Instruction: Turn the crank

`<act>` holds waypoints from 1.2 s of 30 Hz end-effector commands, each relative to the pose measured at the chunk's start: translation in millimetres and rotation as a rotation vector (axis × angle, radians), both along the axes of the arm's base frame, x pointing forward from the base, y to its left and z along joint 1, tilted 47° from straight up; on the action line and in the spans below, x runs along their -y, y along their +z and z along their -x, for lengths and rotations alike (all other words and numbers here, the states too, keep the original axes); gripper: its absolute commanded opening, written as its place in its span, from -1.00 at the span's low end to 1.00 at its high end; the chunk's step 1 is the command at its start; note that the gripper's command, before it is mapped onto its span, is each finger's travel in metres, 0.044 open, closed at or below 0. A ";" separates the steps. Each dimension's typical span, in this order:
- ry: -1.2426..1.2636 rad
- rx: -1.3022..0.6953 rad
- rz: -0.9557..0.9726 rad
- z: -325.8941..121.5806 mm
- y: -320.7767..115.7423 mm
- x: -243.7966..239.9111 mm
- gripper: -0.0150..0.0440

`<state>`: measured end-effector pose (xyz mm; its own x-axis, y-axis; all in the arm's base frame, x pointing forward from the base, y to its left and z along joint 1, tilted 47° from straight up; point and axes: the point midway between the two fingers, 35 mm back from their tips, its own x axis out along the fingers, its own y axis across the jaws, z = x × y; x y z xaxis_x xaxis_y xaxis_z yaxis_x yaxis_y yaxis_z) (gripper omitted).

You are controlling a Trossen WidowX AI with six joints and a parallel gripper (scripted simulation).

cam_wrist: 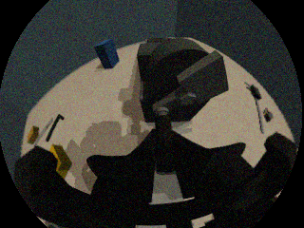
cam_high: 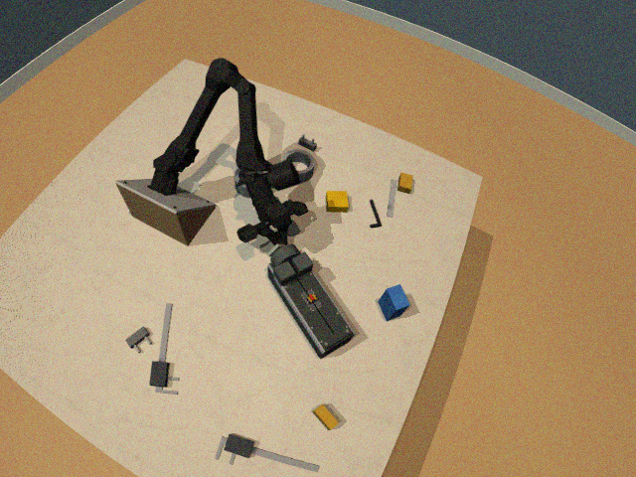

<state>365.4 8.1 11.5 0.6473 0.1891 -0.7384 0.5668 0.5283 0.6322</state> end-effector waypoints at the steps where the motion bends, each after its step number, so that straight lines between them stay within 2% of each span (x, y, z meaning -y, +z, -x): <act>1: -0.002 -0.019 -0.004 3.3 -8.9 -1.0 -0.49; 36: -0.002 -0.020 -0.004 8.4 -17.2 1.5 -0.49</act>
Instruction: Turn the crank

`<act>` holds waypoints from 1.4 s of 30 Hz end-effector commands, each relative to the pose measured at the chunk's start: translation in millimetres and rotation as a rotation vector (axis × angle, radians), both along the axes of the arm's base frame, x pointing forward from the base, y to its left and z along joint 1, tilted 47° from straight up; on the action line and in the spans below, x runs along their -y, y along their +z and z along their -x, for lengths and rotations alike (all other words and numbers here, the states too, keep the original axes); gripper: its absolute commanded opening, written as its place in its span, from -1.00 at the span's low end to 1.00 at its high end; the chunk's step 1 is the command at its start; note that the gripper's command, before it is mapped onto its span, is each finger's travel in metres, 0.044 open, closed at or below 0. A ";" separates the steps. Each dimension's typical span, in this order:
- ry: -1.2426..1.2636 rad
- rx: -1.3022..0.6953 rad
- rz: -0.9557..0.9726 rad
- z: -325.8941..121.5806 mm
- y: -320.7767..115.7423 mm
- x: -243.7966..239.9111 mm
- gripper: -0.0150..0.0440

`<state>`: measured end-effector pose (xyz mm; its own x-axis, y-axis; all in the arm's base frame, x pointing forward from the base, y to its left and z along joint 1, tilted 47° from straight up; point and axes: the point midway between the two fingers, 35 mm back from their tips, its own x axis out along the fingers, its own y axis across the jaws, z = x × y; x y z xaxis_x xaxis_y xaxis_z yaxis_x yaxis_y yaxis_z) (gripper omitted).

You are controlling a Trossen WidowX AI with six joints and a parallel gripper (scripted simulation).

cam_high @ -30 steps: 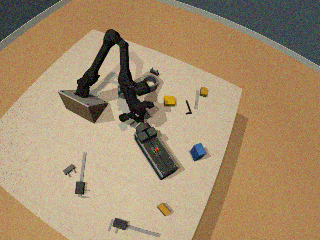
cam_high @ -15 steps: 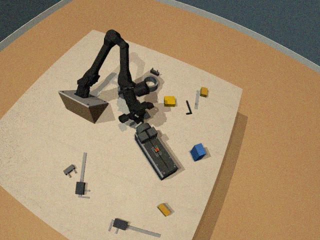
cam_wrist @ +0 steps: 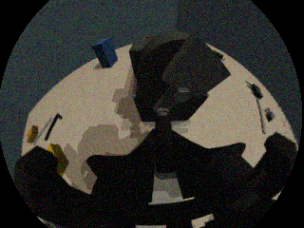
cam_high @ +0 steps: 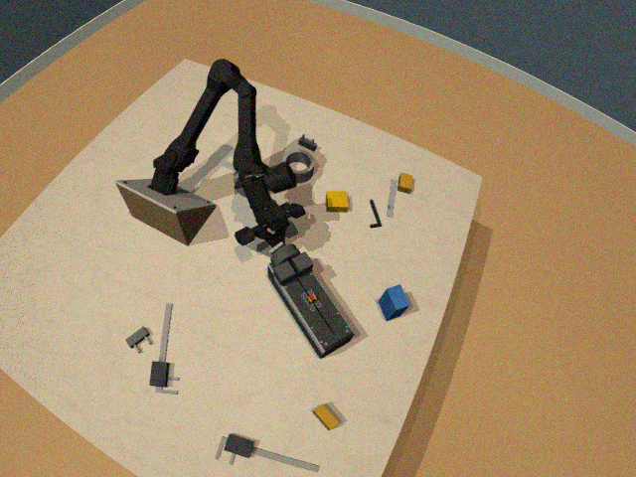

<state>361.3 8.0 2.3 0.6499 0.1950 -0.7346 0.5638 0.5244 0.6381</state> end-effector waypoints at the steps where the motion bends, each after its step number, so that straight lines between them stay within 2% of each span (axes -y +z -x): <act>1: -0.003 -0.024 0.003 4.3 -8.2 1.4 -0.49; 42: -0.003 -0.024 0.003 6.3 -11.2 2.9 -0.49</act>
